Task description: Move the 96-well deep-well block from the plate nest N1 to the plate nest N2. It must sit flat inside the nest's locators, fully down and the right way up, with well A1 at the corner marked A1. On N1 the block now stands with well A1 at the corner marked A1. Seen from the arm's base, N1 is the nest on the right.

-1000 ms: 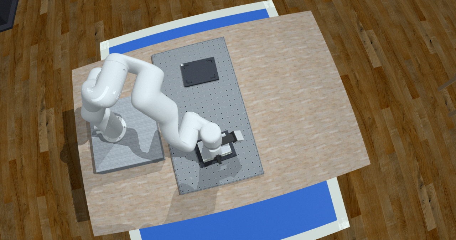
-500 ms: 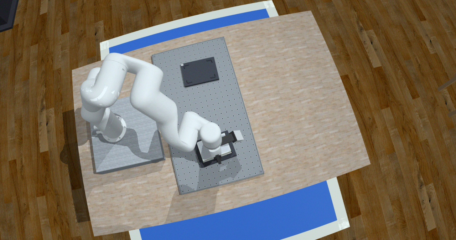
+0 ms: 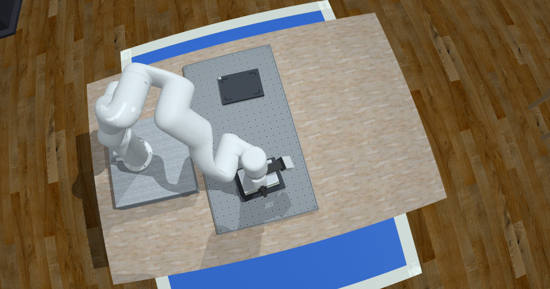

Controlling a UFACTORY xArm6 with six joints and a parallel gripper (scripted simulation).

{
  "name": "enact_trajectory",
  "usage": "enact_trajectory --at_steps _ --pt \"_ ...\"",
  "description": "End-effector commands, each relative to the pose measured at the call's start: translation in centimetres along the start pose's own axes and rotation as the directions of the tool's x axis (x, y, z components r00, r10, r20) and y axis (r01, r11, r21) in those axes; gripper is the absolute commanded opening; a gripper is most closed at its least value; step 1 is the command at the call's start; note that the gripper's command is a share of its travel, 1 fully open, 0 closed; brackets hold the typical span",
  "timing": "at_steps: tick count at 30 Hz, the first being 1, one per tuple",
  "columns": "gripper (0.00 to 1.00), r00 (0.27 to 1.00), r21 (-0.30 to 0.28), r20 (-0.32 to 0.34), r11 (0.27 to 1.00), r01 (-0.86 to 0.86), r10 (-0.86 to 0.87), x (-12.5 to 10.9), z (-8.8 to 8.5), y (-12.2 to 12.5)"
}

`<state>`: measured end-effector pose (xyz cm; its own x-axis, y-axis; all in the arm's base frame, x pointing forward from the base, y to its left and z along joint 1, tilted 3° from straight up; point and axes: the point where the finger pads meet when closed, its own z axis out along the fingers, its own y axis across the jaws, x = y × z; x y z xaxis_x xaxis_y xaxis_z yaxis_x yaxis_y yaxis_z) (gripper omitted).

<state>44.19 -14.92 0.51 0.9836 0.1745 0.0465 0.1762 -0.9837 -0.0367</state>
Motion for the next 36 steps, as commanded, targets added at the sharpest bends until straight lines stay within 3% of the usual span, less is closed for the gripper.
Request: enact_trajectory --at_steps 1,19,36 --pt "0.00 1.000 -0.002 -0.004 1.000 0.000 0.000 0.1 -0.4 0.1" --pt "0.00 1.000 -0.002 -0.004 1.000 0.000 0.000 0.1 -1.0 0.1" --pt "0.00 1.000 -0.002 -0.004 1.000 0.000 0.000 0.1 -3.5 0.1"
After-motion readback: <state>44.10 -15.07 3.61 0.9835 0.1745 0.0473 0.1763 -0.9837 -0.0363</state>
